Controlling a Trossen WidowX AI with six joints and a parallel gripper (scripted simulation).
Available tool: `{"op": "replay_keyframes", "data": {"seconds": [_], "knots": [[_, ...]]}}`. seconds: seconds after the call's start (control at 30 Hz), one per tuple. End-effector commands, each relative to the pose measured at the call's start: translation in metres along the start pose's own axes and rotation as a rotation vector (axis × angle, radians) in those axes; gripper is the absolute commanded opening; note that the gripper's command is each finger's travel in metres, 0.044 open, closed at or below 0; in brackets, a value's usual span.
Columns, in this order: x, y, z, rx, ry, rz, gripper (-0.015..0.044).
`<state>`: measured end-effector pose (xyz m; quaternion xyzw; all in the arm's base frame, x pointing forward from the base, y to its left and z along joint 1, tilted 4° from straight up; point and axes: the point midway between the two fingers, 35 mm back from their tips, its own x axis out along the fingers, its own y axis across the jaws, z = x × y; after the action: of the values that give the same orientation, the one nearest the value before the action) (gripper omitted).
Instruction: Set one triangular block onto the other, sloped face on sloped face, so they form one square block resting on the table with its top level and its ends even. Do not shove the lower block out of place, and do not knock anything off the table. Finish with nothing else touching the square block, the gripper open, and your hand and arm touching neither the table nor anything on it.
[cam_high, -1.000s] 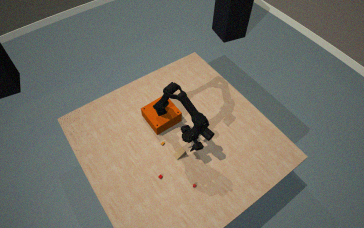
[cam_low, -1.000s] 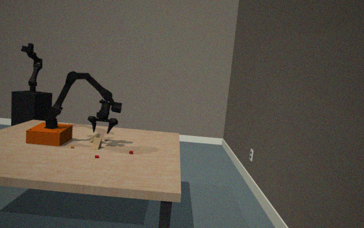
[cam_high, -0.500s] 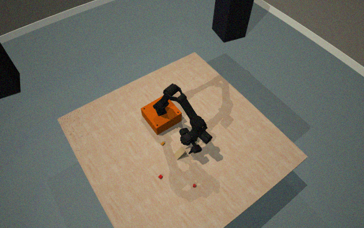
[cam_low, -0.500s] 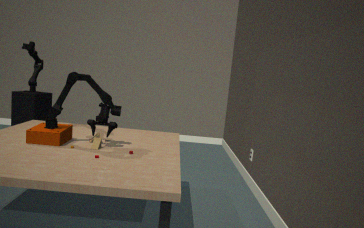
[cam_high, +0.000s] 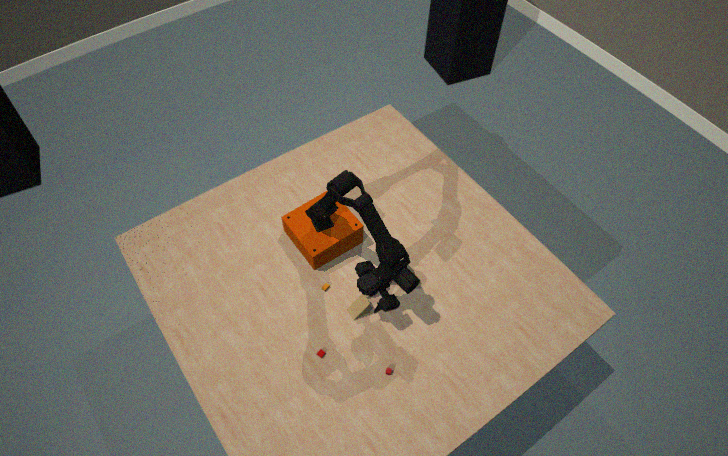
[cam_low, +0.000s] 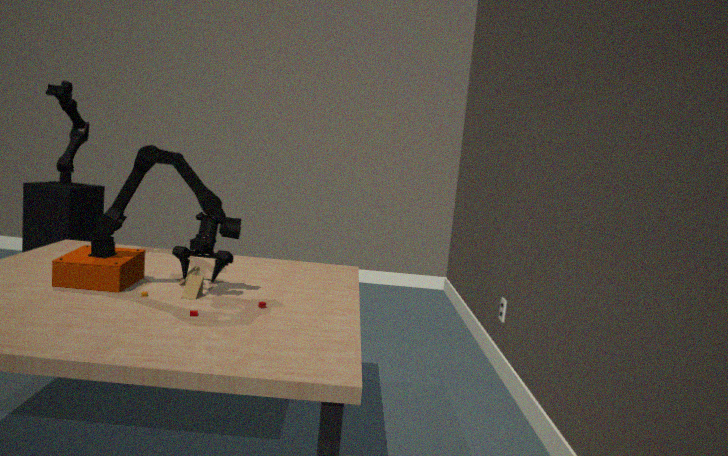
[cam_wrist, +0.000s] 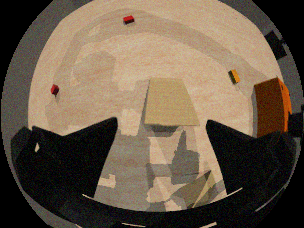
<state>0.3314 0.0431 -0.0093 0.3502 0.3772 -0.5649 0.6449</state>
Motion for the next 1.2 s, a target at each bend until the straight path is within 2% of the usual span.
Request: {"op": "replay_keyframes", "data": {"seconds": [0.0, 0.8, 1.1, 1.17], "knots": [[0.009, -0.002, 0.002, -0.005, -0.007, -0.006, 0.044], [0.044, -0.008, 0.007, -0.005, -0.011, -0.007, 0.044], [0.044, -0.008, 0.007, -0.005, -0.011, -0.007, 0.0204], [0.044, -0.008, 0.007, -0.005, -0.011, -0.007, 0.019]]}}
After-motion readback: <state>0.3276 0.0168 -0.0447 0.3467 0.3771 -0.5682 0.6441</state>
